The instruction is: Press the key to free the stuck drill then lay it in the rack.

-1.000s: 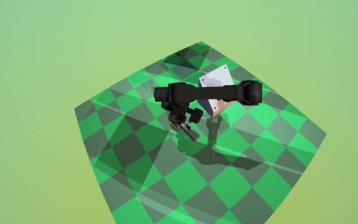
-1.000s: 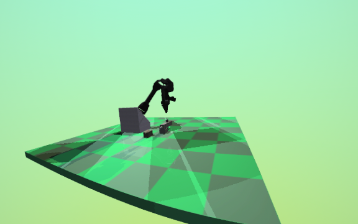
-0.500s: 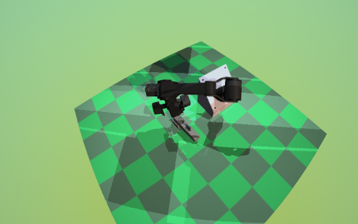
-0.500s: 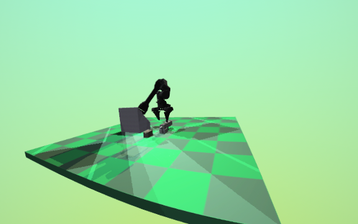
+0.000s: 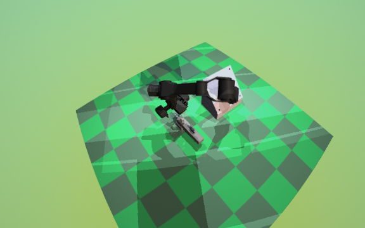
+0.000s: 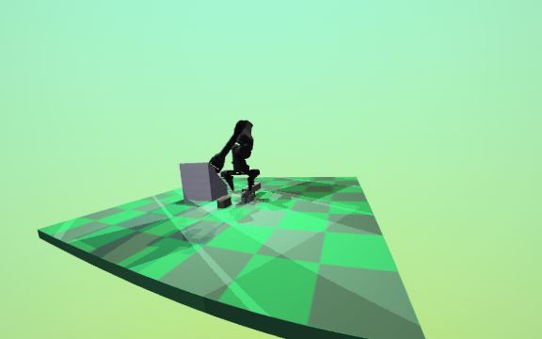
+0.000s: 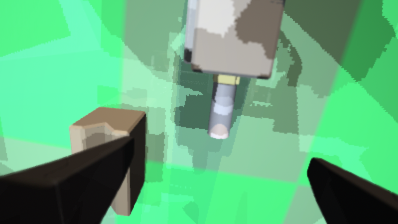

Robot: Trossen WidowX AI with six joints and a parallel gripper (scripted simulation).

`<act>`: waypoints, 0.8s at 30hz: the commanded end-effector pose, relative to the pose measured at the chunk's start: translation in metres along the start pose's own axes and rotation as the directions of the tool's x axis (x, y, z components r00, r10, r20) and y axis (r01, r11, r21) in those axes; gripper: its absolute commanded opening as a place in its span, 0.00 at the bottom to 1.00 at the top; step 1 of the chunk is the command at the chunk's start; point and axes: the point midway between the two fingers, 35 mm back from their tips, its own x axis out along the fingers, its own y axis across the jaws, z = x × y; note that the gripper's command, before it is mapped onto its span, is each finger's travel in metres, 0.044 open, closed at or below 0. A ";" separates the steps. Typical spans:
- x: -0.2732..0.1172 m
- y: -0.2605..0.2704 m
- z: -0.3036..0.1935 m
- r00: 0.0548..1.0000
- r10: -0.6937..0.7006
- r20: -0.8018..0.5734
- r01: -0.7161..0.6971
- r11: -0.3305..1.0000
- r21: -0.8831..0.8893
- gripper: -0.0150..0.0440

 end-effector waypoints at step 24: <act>0.031 0.000 0.007 1.000 0.004 -0.001 -0.004 1.000 -0.007 1.00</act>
